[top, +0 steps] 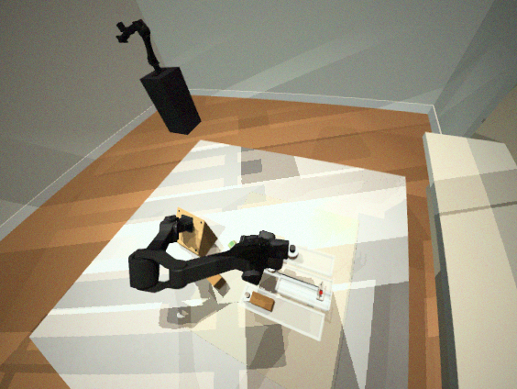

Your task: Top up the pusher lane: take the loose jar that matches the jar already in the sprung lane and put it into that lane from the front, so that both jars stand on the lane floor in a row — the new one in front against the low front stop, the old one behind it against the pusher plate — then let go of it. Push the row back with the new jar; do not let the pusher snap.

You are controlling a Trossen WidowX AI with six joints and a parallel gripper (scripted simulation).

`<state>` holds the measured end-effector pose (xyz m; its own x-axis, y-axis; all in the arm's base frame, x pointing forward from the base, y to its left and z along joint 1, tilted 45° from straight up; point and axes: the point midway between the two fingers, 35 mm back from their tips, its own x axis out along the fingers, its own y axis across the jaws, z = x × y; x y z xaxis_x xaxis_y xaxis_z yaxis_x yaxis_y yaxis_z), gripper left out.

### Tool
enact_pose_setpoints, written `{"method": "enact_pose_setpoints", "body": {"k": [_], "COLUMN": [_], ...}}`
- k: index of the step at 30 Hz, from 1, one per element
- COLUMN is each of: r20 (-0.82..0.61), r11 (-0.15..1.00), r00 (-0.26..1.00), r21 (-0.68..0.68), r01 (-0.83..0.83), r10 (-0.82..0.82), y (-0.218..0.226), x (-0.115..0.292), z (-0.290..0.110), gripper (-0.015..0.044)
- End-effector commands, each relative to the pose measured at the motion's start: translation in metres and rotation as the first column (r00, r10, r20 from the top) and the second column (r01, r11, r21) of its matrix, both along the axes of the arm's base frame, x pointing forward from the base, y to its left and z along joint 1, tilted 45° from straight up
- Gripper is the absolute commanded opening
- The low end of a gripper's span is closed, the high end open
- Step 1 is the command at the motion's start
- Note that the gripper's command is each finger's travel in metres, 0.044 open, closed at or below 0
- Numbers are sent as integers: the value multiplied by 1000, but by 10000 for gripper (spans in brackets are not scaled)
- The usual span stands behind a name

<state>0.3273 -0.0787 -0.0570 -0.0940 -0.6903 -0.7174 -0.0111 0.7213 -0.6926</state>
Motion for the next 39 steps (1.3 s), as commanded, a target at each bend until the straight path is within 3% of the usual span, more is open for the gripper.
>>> {"method": "enact_pose_setpoints", "body": {"k": [1,39], "r20": [6,6], "r11": [1000,1000], "r00": [1000,1000], "r21": [-5,-5], "r01": [-2,-2], "r10": [2,2], "y": [0,0], "x": [0,-6], "z": [0,0], "gripper": [0,0]}}
